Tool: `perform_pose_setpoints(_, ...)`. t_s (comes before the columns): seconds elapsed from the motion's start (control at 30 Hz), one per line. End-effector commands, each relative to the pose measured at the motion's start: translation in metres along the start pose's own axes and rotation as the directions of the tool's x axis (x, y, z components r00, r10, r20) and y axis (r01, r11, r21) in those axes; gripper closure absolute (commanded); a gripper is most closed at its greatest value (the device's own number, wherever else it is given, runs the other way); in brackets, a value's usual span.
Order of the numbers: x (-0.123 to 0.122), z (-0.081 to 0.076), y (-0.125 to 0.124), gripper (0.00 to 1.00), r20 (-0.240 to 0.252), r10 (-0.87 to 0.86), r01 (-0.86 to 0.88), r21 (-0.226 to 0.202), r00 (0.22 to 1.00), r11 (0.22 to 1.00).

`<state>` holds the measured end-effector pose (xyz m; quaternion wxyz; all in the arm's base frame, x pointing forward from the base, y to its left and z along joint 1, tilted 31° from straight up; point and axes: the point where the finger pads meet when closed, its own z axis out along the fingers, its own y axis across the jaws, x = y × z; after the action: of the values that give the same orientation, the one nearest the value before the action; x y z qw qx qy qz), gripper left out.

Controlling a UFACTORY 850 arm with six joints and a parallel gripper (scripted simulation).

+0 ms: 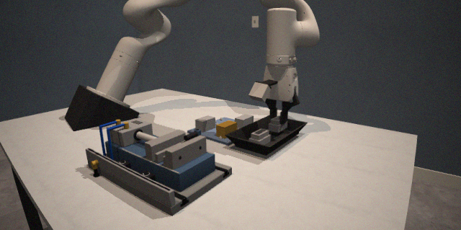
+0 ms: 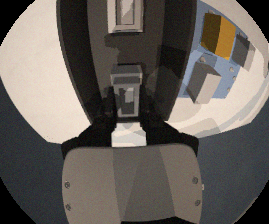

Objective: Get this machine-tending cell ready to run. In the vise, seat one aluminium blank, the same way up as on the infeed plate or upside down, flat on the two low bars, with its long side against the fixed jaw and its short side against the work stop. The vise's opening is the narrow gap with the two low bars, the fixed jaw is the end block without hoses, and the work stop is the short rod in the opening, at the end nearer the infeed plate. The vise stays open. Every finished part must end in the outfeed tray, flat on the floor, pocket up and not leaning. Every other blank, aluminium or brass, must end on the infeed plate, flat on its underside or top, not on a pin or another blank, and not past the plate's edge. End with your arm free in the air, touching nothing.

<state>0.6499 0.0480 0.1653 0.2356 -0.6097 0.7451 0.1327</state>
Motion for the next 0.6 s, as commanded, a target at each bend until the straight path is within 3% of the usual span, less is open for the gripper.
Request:
perform_pose_setpoints(0.0,-0.0002,-0.0004,-0.0009,1.00,0.000,0.000,0.000,0.002,1.000,1.000)
perform_pose_setpoints(0.57,-0.0003,0.0058,-0.0008,1.00,0.000,0.000,0.000,0.002,1.000,1.000)
